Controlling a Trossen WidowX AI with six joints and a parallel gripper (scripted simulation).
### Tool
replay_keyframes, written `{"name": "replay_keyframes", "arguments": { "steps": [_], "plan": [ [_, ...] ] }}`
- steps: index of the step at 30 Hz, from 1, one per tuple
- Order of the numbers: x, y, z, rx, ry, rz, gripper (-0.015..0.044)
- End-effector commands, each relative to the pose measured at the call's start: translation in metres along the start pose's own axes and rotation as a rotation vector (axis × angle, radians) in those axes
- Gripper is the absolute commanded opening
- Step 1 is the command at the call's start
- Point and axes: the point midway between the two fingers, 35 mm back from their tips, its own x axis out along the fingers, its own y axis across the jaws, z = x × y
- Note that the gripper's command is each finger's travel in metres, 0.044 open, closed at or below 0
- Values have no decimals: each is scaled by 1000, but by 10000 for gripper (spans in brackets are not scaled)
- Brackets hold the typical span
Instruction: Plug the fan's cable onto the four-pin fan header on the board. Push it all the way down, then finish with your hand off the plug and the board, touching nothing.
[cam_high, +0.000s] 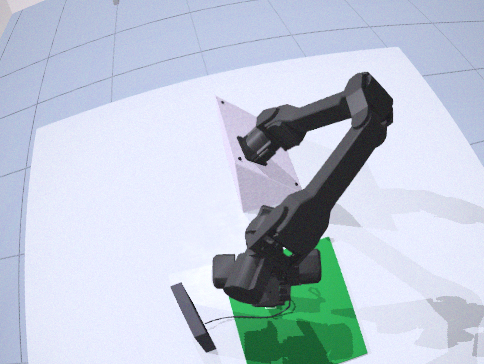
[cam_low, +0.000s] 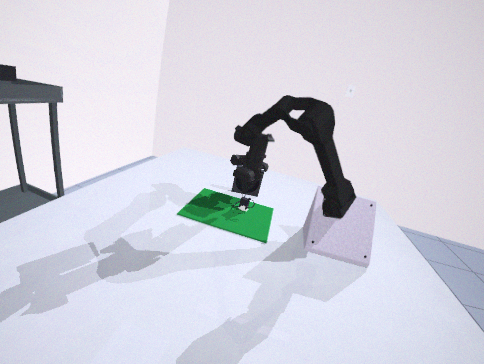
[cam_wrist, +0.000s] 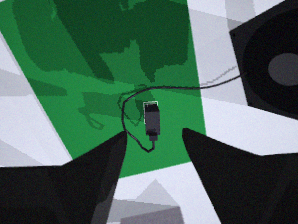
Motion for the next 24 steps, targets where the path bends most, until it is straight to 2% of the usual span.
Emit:
{"name": "replay_keyframes", "arguments": {
  "steps": [1, 10, 24],
  "plan": [
    [-2, 4, -19, -3, 18, -2, 260],
    [-1, 20, -119, 1, 22, -1, 260],
    [-1, 20, -121, 1, 22, -1, 260]
  ]
}}
